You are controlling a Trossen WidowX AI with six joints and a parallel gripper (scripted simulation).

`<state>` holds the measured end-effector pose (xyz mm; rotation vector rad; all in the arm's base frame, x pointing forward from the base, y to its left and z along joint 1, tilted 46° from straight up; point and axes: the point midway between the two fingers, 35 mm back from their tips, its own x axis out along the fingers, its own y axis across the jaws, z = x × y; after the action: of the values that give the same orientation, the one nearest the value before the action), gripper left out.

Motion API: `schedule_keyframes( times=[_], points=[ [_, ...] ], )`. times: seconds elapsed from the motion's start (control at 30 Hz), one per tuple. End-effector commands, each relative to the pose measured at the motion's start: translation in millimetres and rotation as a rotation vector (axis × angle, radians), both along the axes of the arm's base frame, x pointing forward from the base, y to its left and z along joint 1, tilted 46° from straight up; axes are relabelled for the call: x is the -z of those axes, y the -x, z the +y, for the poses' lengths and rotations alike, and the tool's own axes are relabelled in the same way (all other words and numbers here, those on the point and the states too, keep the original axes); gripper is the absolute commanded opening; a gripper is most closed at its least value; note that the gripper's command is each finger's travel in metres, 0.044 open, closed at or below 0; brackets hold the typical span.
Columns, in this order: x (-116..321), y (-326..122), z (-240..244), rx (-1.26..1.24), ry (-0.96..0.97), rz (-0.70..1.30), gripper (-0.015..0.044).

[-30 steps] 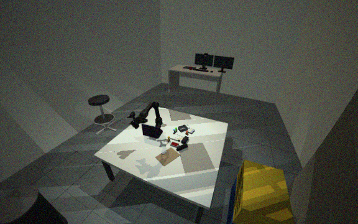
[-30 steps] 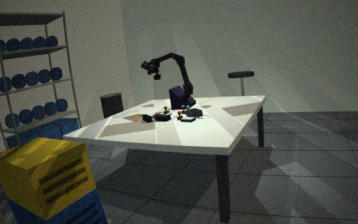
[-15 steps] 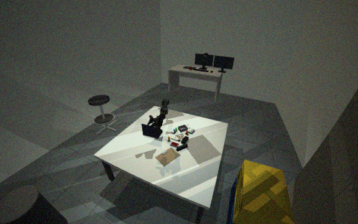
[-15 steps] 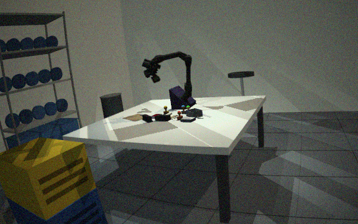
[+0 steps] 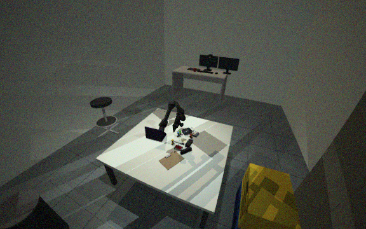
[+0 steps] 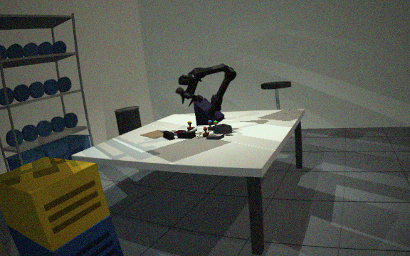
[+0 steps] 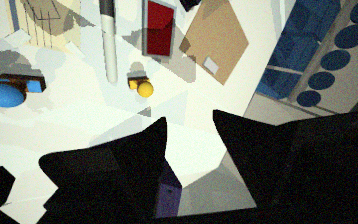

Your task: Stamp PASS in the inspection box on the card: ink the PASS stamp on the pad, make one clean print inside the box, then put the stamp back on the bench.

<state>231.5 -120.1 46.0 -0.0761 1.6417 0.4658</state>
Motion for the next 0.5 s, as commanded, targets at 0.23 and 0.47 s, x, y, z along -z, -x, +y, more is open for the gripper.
schedule_keyframes(
  times=[0.23, 0.47],
  points=[
    [-60.8, 7.7, 161.4, -0.304, -0.481, -0.234, 0.0219],
    [-77.0, 19.7, 193.2, -0.368, -0.603, -0.277, 0.0219]
  ],
)
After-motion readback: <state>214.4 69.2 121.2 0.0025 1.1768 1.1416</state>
